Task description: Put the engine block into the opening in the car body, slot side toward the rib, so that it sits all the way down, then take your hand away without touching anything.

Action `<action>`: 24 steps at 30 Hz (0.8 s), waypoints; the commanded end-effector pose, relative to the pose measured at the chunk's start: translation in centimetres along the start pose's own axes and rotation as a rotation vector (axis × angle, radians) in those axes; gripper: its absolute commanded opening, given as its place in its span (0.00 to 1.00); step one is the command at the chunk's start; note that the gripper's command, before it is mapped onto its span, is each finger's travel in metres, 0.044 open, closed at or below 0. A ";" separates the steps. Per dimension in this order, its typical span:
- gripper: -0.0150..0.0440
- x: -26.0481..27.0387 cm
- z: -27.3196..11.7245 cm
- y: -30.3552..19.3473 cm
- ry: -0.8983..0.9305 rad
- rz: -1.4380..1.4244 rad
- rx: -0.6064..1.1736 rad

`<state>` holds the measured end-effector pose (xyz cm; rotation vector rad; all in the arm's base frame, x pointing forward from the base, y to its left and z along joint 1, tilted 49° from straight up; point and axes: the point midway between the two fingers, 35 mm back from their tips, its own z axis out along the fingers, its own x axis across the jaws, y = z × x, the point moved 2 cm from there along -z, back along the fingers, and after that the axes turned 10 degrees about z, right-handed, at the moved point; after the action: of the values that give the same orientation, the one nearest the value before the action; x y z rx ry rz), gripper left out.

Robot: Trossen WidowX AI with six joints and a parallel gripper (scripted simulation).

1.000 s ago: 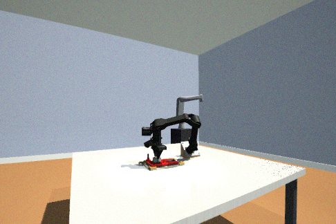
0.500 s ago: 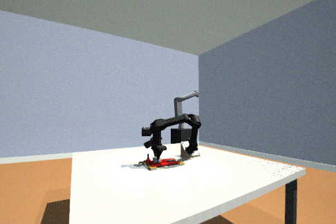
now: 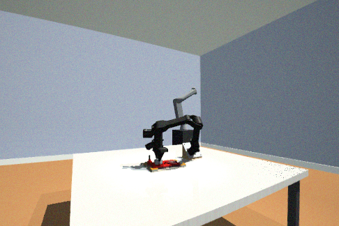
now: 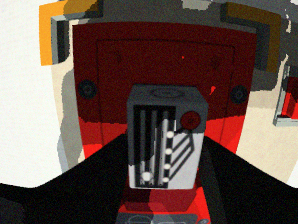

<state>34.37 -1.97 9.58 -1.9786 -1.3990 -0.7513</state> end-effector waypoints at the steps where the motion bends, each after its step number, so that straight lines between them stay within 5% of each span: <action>1: 0.52 0.0 0.1 -0.1 0.004 0.006 0.001; 21: 0.52 0.0 0.5 0.0 0.004 0.006 0.001; 24: 0.66 0.0 0.4 0.0 0.000 0.001 0.000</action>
<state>34.41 -1.68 9.32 -1.9787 -1.3975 -0.7510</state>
